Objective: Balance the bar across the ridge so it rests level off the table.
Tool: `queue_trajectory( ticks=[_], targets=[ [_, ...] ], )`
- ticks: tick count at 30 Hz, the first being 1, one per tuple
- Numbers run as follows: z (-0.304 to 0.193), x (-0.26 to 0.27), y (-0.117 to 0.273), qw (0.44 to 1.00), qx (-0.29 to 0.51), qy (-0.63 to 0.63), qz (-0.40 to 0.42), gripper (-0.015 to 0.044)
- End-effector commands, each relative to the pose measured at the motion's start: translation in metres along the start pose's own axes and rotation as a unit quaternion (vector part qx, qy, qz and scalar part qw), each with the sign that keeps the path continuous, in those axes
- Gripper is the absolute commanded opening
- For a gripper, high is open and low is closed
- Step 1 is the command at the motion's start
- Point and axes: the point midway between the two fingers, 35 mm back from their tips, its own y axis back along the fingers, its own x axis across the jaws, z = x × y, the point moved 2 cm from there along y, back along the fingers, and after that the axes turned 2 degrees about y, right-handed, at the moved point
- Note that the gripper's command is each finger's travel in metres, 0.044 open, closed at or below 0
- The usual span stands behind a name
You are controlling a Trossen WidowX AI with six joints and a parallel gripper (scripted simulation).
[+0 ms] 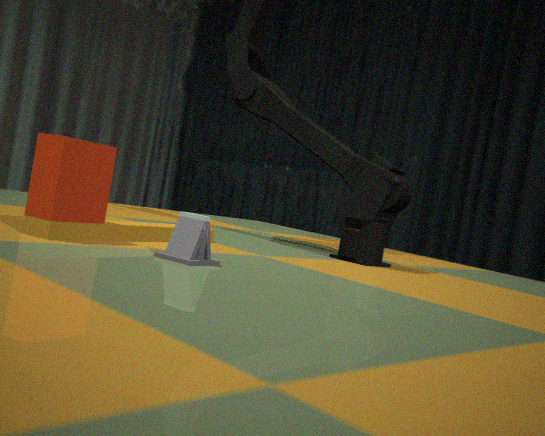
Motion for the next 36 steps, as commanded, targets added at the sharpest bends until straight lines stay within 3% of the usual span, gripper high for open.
queue_trajectory(
  ticks=[1, 19, 36],
  targets=[
    [-0.028, 0.018, 0.011, 0.998, 0.001, 0.052, 0.03, 0.0315],
    [-0.143, 0.056, 0.035, 0.987, 0.026, 0.126, 0.098, 0.0315],
    [-0.249, 0.034, 0.028, 0.975, 0.086, 0.184, 0.086, 0.0315]
  ],
)
